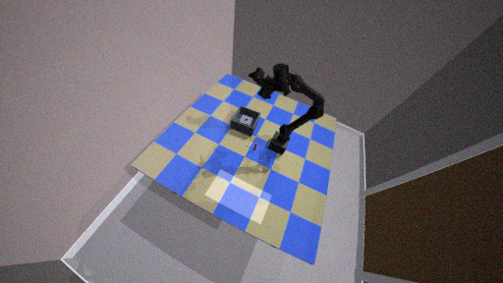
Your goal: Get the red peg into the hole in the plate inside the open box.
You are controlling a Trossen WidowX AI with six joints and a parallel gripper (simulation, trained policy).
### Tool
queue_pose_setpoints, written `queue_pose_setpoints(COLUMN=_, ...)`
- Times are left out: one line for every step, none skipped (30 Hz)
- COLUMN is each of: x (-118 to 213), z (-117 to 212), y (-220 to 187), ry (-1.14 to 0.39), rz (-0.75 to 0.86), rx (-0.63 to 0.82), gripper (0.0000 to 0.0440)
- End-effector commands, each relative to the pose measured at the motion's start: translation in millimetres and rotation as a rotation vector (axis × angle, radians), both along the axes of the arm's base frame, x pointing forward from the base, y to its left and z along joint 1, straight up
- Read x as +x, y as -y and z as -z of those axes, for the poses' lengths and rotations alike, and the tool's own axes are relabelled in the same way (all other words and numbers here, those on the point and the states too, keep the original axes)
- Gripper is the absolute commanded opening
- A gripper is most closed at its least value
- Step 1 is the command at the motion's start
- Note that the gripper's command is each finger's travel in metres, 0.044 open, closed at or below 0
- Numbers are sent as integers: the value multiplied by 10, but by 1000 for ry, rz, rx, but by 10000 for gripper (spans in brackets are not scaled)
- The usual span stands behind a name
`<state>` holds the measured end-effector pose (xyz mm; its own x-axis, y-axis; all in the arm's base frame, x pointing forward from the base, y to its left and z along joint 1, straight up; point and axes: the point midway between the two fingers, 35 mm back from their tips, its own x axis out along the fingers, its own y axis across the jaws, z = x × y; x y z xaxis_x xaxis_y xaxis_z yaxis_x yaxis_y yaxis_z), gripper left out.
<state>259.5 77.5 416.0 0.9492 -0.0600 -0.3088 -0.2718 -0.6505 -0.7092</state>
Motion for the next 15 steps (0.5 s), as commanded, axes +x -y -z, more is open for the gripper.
queue_pose_setpoints(x=-10, z=117, y=9, ry=-34, rz=29, rx=80, gripper=440)
queue_pose_setpoints(x=-14, z=161, y=10, ry=-47, rz=41, rx=111, gripper=440)
queue_pose_setpoints(x=-19, z=205, y=11, ry=-59, rz=54, rx=141, gripper=440)
queue_pose_setpoints(x=-24, z=248, y=12, ry=-72, rz=67, rx=171, gripper=440)
queue_pose_setpoints(x=-29, z=292, y=13, ry=-84, rz=80, rx=201, gripper=440)
queue_pose_setpoints(x=-35, z=335, y=13, ry=-97, rz=94, rx=231, gripper=440)
queue_pose_setpoints(x=-41, z=379, y=13, ry=-109, rz=108, rx=261, gripper=440)
queue_pose_setpoints(x=-47, z=422, y=14, ry=-121, rz=123, rx=290, gripper=440)
queue_pose_setpoints(x=-54, z=465, y=13, ry=-134, rz=138, rx=319, gripper=440)
queue_pose_setpoints(x=-61, z=508, y=13, ry=-146, rz=154, rx=348, gripper=440)
queue_pose_setpoints(x=-68, z=550, y=13, ry=-158, rz=170, rx=377, gripper=440)
queue_pose_setpoints(x=-76, z=593, y=12, ry=-170, rz=186, rx=406, gripper=440)
queue_pose_setpoints(x=-85, z=636, y=11, ry=-182, rz=203, rx=434, gripper=440)
queue_pose_setpoints(x=-94, z=678, y=10, ry=-194, rz=221, rx=462, gripper=440)
queue_pose_setpoints(x=-103, z=720, y=9, ry=-205, rz=239, rx=490, gripper=440)
